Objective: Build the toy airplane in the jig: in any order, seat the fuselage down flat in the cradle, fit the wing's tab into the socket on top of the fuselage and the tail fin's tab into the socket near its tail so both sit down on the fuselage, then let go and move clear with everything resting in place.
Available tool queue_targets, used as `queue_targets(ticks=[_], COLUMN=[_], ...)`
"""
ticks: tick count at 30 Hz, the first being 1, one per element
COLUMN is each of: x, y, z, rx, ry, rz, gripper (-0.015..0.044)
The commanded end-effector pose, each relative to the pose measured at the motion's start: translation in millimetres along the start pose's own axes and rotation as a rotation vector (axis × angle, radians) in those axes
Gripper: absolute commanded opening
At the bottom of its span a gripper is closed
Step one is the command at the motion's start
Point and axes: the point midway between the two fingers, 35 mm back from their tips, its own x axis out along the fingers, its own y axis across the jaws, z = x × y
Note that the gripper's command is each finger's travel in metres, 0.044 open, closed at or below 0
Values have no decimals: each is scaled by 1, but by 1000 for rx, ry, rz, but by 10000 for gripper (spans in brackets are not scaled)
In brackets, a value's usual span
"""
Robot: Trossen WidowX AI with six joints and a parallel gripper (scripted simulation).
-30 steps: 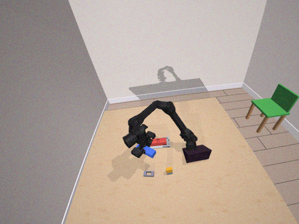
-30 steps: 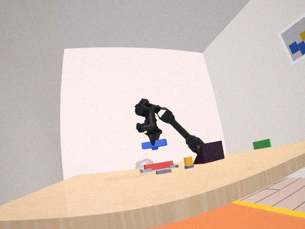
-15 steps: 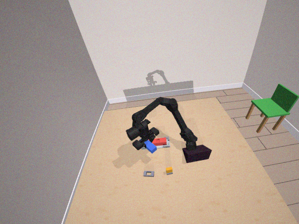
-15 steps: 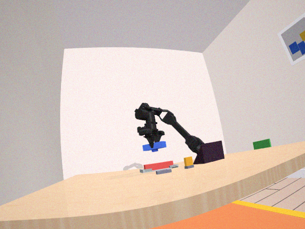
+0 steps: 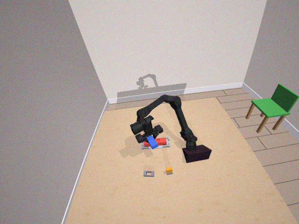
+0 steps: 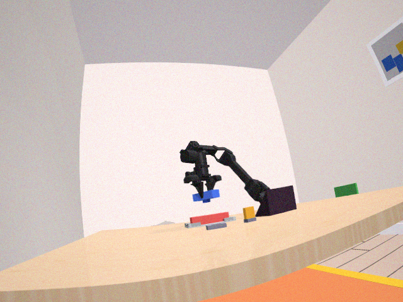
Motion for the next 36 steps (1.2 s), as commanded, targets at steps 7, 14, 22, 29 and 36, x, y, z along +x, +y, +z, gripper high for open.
queue_targets(ticks=[7,14,22,29,36], x=[9,15,23,23,23], y=[-28,-46,-66,-66,-66], z=[17,25,32,33,33], rx=[189,314,445,447,447], ry=[-10,-15,-22,-22,-22], rz=[0,-2,-5,-5,-5], gripper=[0,0,0,157,195])
